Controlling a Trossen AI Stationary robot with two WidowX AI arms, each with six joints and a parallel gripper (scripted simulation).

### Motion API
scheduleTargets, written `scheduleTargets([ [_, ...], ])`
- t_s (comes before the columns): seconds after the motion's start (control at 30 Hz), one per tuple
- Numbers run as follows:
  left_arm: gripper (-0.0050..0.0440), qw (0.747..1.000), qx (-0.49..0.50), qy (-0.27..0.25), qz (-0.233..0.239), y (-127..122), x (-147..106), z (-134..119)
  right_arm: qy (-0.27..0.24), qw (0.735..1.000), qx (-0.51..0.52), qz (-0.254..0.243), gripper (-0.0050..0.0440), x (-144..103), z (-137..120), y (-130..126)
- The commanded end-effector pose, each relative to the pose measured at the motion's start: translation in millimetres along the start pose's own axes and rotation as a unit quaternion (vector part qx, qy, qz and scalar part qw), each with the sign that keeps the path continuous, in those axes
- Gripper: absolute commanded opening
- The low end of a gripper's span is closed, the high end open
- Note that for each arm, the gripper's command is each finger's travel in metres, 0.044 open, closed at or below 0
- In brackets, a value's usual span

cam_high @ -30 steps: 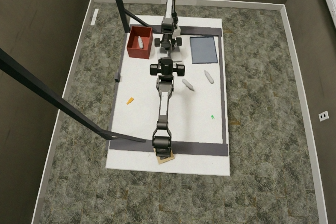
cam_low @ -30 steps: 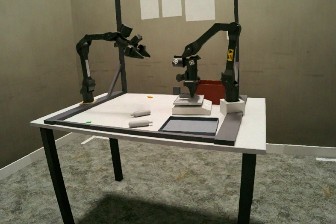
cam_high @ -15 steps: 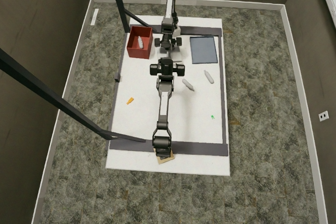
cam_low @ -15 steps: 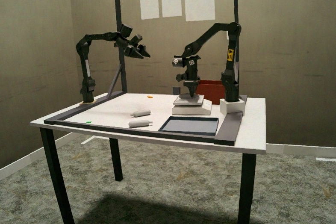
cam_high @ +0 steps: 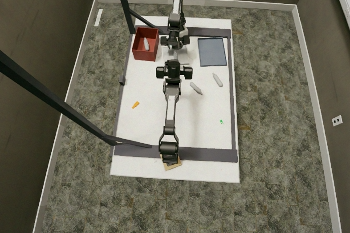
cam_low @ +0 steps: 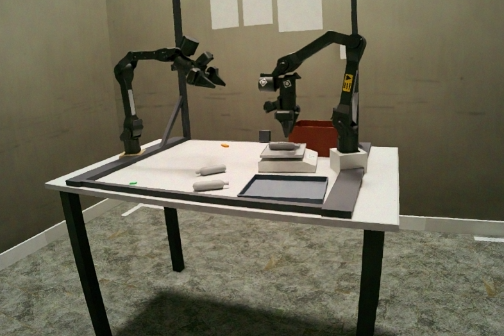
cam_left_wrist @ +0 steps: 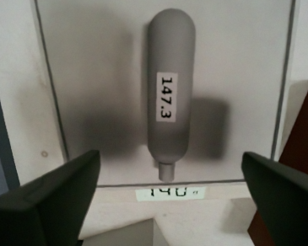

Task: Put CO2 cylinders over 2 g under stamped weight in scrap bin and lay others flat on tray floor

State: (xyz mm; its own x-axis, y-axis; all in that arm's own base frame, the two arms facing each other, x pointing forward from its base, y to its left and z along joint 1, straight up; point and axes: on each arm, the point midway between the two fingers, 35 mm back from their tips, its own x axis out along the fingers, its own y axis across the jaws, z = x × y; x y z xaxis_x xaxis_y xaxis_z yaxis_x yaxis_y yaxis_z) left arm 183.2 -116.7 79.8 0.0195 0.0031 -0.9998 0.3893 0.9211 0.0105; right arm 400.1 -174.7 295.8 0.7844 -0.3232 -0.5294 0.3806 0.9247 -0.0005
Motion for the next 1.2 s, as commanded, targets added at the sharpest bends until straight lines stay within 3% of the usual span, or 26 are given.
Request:
scheduleTargets([
  [0.0, 0.0440, 1.000, 0.000, -0.018, -0.004, -2, -32, 4, -0.014, 1.000, 0.000, -0.001, 0.0440, -8, 9, -1],
  [0.23, 0.0440, 1.000, 0.015, -0.019, -0.005, -2, -25, -8, -0.014, 1.000, 0.000, -0.001, 0.0440, -8, 9, -1],
  [0.9, 0.0440, 0.979, 0.134, -0.149, -0.028, -6, -9, -100, -0.014, 1.000, 0.000, -0.001, 0.0440, -8, 9, -1],
  [1.17, 0.0440, 0.974, 0.151, -0.165, -0.032, -6, -6, -111, -0.014, 1.000, 0.000, -0.001, 0.0440, -8, 9, -1],
])
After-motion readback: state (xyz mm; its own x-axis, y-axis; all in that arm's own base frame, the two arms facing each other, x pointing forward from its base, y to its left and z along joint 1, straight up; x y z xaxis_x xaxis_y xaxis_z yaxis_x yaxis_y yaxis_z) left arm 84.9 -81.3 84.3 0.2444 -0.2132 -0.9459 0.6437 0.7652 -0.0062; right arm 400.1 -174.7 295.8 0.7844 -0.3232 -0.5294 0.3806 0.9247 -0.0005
